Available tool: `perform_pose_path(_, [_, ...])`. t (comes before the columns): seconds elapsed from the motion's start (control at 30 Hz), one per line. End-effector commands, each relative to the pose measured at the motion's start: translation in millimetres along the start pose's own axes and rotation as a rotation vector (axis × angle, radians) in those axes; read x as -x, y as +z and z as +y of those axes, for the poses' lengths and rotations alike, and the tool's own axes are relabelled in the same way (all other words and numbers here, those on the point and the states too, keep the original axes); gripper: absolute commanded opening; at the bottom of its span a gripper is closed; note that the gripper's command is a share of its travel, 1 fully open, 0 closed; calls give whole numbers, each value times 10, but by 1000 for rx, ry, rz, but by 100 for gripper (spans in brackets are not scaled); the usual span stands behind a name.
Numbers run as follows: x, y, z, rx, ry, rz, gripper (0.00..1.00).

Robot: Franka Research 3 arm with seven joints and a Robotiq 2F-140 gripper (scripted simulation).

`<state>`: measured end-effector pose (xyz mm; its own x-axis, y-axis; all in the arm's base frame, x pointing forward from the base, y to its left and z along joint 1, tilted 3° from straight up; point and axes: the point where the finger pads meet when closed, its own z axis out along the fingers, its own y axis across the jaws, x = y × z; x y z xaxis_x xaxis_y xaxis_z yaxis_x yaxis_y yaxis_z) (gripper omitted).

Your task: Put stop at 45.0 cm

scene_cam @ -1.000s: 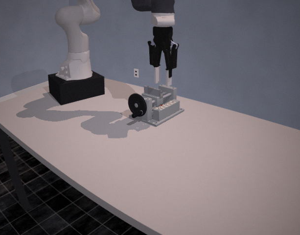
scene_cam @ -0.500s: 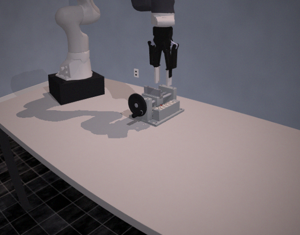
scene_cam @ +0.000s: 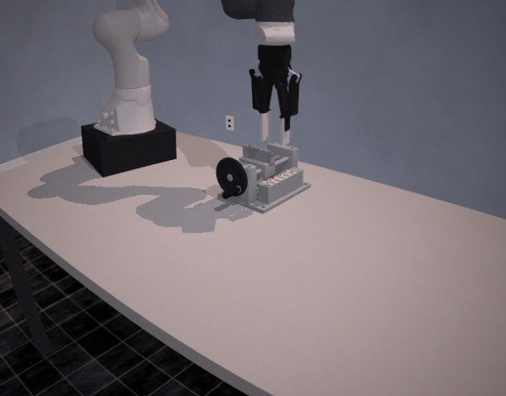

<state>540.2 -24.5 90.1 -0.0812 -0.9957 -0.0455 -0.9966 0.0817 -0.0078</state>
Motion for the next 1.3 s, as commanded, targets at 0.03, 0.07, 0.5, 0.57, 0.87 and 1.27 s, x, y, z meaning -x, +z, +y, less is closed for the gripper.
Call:
perform_pose_path(0.03, [-8,-8,-13,-4,5,2,33])
perform_pose_path(0.07, [-8,-8,-13,-4,5,2,33])
perform_pose_path(0.5, [-11,-8,-12,-4,5,2,33])
perform_pose_path(0.57, [-71,-8,8,-4,5,2,33])
perform_pose_path(0.87, [-1112,-9,367,-4,5,2,33])
perform_pose_path(1.27, [-1180,-3,390,-4,5,2,33])
